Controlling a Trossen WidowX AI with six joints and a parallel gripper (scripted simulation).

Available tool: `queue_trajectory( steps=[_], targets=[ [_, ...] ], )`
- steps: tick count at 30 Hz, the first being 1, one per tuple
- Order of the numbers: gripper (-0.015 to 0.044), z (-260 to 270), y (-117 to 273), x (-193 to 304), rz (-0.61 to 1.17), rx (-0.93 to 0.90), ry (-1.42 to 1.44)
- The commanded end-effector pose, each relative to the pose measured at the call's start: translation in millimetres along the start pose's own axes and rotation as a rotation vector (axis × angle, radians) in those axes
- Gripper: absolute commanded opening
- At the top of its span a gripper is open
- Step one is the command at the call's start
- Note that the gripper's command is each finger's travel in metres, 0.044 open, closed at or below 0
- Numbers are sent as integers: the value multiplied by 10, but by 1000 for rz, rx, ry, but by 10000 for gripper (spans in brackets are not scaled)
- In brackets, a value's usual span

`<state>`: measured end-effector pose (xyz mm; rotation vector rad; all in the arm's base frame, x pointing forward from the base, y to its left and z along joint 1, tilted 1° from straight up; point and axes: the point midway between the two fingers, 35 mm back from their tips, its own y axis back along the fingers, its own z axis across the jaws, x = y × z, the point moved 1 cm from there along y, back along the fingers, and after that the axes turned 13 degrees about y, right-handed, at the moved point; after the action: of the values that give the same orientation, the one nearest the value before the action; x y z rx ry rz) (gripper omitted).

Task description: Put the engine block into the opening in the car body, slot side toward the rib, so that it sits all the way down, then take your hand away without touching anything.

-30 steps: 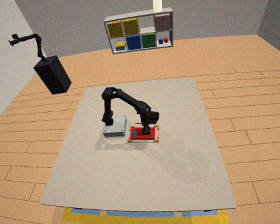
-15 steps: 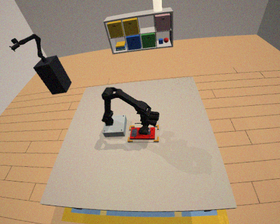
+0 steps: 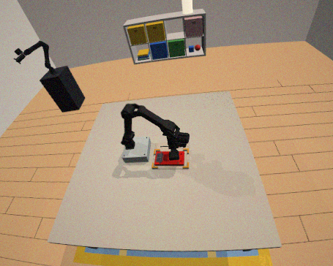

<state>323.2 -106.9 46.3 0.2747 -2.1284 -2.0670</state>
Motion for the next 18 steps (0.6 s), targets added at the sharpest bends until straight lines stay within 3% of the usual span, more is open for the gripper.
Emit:
queue_trajectory(
  steps=[1, 11, 18],
  targets=[
    [159, -5, -5, -6, -1, 1, -3],
    [159, -6, -18, -6, -2, 1, -265],
    [159, -6, -23, -6, -2, 1, -167]
  ],
)
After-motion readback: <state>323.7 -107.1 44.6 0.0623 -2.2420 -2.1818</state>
